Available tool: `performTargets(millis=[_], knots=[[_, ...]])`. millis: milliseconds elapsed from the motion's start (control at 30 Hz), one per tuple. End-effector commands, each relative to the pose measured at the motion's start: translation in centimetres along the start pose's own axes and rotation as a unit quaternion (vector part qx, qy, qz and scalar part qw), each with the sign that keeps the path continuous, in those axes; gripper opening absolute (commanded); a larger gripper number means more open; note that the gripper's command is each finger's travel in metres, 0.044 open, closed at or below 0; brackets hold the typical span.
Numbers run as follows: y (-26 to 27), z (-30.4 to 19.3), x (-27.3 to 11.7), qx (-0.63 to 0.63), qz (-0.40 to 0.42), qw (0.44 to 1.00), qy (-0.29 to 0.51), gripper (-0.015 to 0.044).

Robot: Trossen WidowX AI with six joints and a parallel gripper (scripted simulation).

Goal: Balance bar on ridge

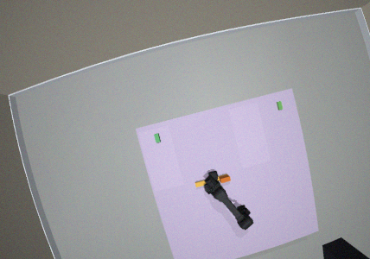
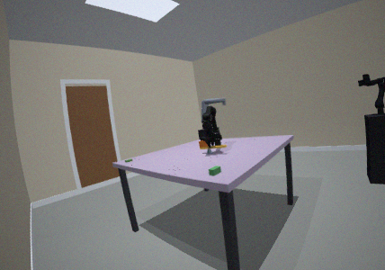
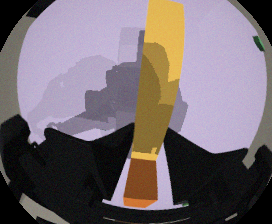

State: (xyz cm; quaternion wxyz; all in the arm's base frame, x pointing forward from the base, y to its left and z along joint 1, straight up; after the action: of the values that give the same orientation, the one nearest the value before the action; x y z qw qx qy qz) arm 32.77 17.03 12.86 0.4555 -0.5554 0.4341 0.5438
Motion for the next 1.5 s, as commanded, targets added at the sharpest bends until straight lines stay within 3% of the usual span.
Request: performTargets(millis=[0, 1467], knots=[[0.00, 0.05, 0.20, 0.001, 0.000, 1.000, -0.002, 0.0000], [0.01, 0.10, 0.56, 0.001, 0.000, 1.000, -0.002, 0.0000]])
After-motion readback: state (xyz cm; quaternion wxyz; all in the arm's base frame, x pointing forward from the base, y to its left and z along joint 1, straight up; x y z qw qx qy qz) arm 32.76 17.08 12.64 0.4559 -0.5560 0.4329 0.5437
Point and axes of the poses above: the point midway between the two fingers, 35 mm back from their tips, its own x axis out along the fingers, its own y axis across the jaws, z = x × y, the point moved 3 cm from there along -x, back along the fingers, and after that the axes turned 13 degrees about -x, right-handed, at the moved point
